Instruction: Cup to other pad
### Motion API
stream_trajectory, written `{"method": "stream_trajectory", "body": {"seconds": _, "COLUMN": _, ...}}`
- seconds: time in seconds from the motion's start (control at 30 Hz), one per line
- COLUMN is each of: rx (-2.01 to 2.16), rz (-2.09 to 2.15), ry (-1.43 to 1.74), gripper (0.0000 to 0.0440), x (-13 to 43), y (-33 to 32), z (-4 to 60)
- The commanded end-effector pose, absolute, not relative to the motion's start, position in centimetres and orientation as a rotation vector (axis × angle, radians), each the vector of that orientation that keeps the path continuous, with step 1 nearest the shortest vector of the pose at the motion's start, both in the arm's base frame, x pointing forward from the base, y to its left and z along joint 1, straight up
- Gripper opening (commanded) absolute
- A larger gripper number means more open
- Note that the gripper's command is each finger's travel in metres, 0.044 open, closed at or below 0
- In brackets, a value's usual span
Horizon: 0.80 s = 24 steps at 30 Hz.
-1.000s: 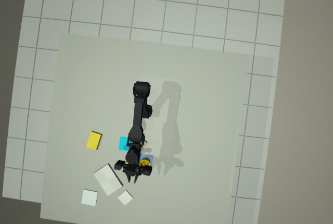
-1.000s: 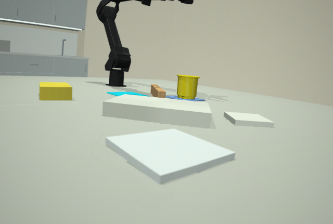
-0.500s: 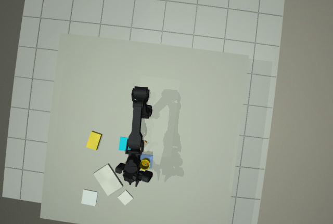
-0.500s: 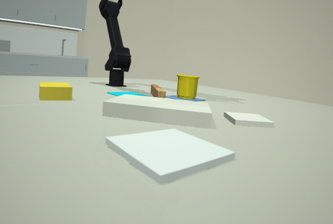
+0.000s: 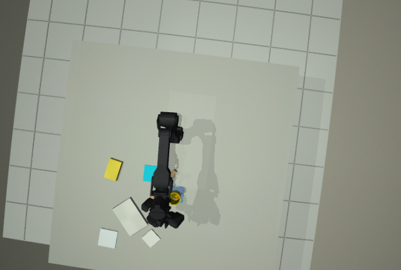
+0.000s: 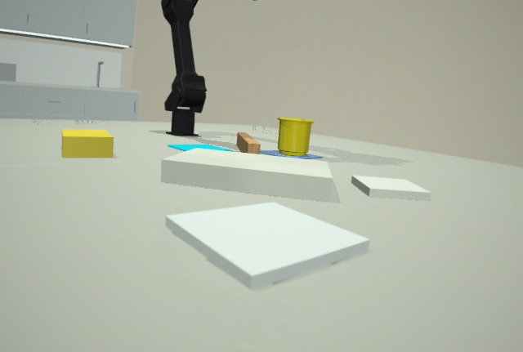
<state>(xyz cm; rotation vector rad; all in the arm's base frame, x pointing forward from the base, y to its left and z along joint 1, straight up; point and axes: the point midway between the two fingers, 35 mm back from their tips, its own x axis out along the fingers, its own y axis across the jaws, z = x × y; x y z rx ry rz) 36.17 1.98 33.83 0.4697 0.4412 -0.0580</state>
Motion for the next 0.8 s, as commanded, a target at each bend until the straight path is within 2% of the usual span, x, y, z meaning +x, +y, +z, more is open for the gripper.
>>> {"method": "stream_trajectory", "body": {"seconds": 0.0, "rx": 0.514, "rz": -0.069, "ry": 0.484, "gripper": 0.0172, "x": 36.5, "y": 2.3, "z": 33.6}}
{"method": "stream_trajectory", "body": {"seconds": 0.77, "rx": 0.764, "rz": -0.233, "ry": 0.758, "gripper": 0.0175, "x": 37.4, "y": 3.3, "z": 31.3}}
